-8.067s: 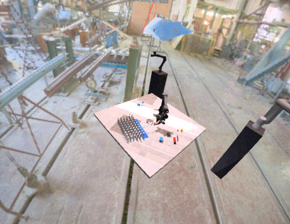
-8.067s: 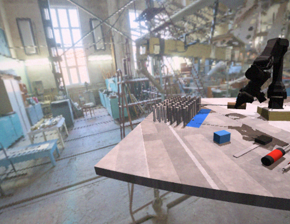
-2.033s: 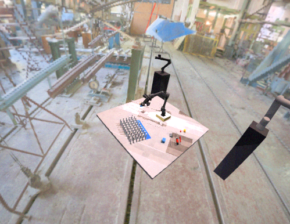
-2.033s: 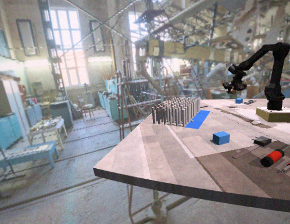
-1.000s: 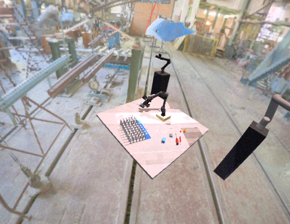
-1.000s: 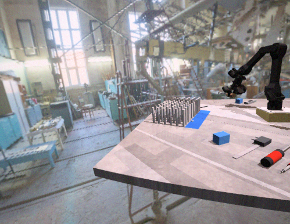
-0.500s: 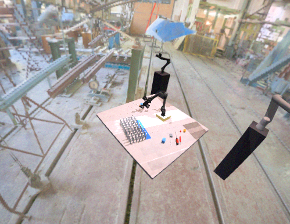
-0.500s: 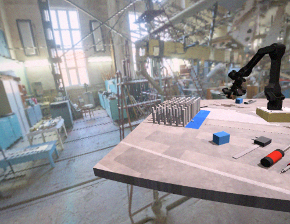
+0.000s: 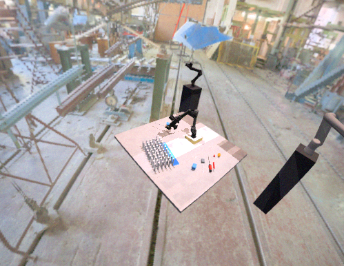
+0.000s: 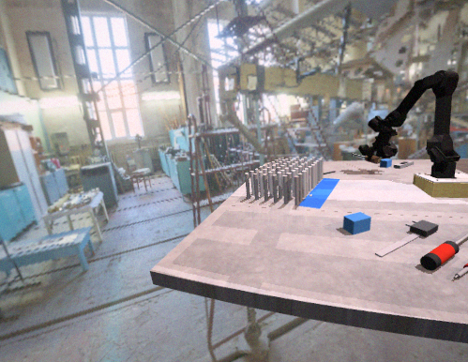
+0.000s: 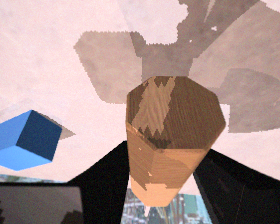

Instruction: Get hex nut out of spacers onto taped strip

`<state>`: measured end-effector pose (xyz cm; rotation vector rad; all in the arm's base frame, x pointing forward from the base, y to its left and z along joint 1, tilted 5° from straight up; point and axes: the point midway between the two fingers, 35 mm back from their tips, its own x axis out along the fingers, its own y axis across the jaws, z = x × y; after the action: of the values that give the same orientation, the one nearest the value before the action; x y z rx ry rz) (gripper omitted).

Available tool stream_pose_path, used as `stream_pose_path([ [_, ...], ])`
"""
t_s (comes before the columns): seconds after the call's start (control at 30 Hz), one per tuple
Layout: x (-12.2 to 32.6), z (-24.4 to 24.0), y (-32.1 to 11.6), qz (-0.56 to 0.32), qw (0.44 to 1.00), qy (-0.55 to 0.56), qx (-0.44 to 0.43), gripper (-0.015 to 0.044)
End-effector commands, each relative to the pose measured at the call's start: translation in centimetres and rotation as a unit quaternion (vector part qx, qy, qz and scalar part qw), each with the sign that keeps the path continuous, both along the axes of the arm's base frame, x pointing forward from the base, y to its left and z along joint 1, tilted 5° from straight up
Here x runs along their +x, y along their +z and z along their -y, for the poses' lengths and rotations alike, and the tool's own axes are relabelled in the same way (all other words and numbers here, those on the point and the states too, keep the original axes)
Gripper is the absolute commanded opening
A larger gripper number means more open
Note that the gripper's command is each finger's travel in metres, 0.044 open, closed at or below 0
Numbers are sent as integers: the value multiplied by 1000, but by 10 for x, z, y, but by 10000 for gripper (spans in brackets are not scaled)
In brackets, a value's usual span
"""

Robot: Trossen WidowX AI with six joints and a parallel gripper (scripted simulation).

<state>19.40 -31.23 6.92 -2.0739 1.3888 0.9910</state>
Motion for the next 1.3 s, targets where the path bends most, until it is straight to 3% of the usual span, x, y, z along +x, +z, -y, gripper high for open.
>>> stream_pose_path([
  [0.0,0,0,-4,0,1000,2,-1,0],
  [1.27,-5,-4,-39,0,1000,2,-1,0],
])
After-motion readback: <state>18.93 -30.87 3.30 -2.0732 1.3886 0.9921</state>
